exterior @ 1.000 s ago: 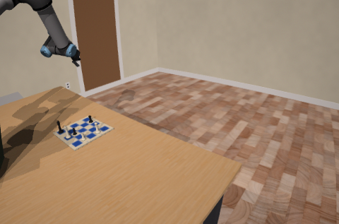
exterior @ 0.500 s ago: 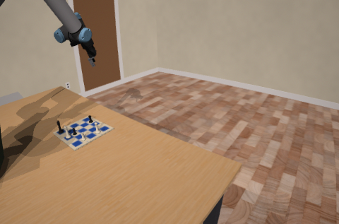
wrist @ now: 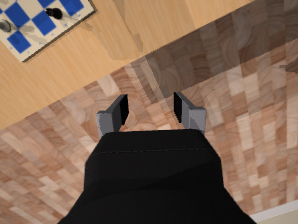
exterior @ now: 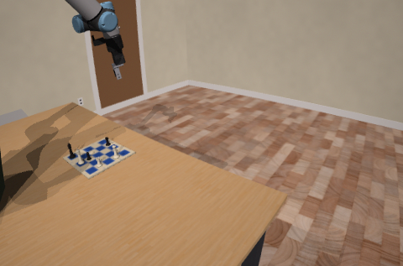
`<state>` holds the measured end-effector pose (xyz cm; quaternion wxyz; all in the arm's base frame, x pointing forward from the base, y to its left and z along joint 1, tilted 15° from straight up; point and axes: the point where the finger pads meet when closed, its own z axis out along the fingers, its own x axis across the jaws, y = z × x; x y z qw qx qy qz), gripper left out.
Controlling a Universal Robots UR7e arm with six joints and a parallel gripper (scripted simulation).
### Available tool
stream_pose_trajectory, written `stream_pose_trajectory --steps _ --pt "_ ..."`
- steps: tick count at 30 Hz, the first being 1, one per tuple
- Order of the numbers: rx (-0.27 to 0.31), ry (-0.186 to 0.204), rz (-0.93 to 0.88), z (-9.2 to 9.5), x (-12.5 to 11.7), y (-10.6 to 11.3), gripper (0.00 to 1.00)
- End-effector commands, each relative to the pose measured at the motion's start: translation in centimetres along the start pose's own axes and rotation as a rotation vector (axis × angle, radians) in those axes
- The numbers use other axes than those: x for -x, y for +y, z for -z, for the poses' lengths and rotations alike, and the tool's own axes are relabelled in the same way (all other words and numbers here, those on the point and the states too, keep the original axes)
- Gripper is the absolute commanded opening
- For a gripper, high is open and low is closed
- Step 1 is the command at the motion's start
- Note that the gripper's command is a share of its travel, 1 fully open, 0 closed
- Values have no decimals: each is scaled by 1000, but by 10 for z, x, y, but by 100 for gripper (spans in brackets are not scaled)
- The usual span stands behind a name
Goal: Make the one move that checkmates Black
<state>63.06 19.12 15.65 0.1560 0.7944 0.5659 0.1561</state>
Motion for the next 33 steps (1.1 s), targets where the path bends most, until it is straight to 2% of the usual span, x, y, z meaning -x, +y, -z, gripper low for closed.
stream_pose_trajectory --steps 1,4,5,6,8,12,13,16,17,20,23,25,33 --pt "-76 -37 71 18 57 -8 100" --pt "-157 -59 136 36 109 -23 100" --pt "-157 -59 136 36 109 -23 100" --pt "-185 -62 157 43 126 -30 100" --pt "-185 -62 157 43 126 -30 100" --pt "-297 -57 234 70 185 -62 100" --pt "-297 -57 234 70 185 -62 100" --pt "-379 -34 285 91 222 -91 100" --pt "-379 -34 285 91 222 -91 100" --pt "-455 3 318 108 251 -120 100" --pt "-530 38 223 85 263 -114 100" --pt "-530 38 223 85 263 -114 100" --pt "-707 137 -39 29 301 -105 100"
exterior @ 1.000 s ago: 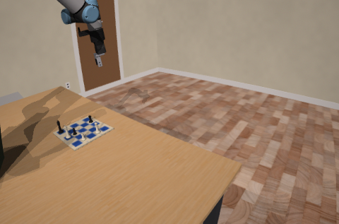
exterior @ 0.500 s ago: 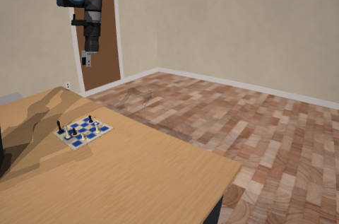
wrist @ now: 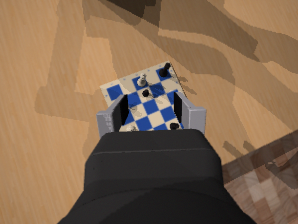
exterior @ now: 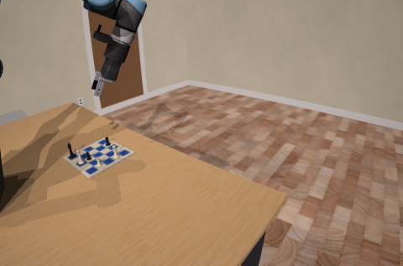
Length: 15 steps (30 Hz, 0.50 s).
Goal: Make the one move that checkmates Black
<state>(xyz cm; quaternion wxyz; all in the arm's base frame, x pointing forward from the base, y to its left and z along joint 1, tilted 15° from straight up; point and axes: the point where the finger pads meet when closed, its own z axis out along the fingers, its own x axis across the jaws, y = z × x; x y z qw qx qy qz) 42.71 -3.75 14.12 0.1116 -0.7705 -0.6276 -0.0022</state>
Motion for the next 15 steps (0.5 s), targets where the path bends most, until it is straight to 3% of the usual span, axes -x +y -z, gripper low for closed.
stream_pose_trajectory --steps 1,7,9,15 --pt "-96 112 -136 -24 28 20 100" --pt "-196 245 -294 -52 62 39 100" --pt "-196 245 -294 -52 62 39 100" --pt "-282 370 -438 -79 93 54 100"
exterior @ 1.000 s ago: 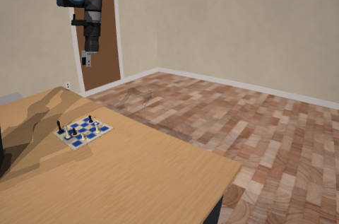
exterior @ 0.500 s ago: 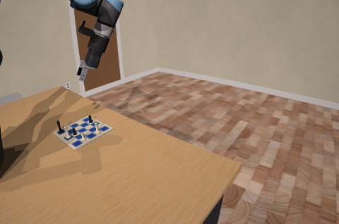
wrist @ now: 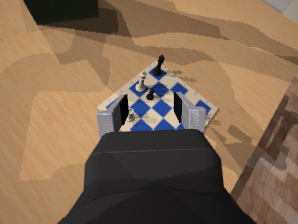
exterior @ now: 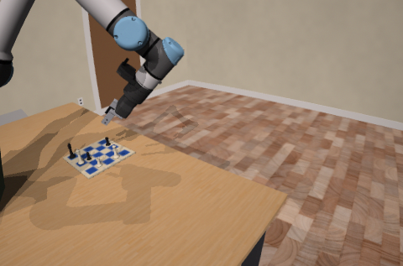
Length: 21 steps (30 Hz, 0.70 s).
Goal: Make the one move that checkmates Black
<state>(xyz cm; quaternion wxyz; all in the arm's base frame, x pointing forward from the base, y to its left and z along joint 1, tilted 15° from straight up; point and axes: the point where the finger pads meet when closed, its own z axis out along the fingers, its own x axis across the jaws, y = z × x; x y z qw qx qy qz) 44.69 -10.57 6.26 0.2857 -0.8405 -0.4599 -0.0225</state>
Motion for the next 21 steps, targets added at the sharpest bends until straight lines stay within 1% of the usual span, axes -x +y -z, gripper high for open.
stream_pose_trajectory --steps 1,9,11,16,21 --pt "-68 101 -113 -9 24 23 100" --pt "-161 246 -270 -25 59 54 100" --pt "-161 246 -270 -25 59 54 100" --pt "-207 322 -349 -33 78 68 100" --pt "-245 385 -412 -41 94 79 100"
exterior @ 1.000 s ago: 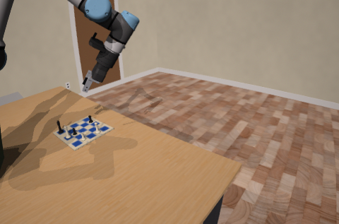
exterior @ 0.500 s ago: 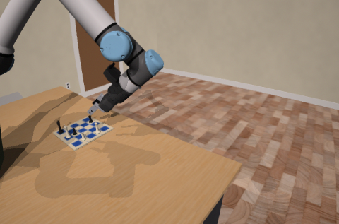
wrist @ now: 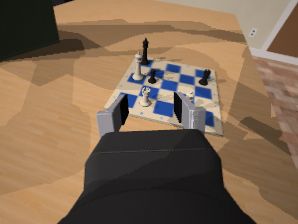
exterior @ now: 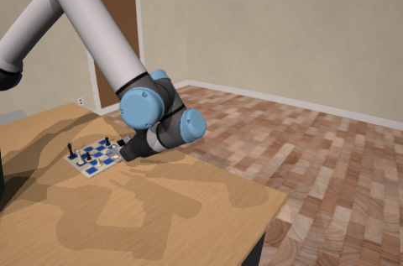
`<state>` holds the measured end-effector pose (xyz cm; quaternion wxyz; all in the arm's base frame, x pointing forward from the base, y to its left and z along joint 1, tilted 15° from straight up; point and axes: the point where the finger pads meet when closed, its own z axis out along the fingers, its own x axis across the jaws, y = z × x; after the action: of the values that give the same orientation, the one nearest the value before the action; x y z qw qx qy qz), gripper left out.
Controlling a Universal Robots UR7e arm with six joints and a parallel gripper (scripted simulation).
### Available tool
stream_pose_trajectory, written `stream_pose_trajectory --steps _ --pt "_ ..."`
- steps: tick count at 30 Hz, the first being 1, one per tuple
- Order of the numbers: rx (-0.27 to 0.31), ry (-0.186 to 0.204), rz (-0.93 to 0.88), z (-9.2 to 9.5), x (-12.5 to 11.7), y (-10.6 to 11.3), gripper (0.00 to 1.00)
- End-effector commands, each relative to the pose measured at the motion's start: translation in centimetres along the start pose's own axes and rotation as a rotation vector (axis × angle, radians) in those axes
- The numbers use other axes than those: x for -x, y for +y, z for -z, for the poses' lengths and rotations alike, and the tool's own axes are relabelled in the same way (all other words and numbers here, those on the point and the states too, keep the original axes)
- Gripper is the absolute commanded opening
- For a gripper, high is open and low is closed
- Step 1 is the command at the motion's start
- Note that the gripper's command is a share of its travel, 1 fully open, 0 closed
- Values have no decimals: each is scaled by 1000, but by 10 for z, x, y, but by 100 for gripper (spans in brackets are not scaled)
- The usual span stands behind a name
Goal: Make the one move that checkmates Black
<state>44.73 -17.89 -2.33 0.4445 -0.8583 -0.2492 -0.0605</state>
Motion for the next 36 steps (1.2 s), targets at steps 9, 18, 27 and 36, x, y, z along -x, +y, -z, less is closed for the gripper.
stream_pose_trajectory --steps 9,18,27,36 --pt "-71 117 -116 1 22 31 100" --pt "-99 163 -161 1 31 43 100" --pt "-107 176 -174 1 34 46 100" --pt "-108 178 -176 1 34 47 100"
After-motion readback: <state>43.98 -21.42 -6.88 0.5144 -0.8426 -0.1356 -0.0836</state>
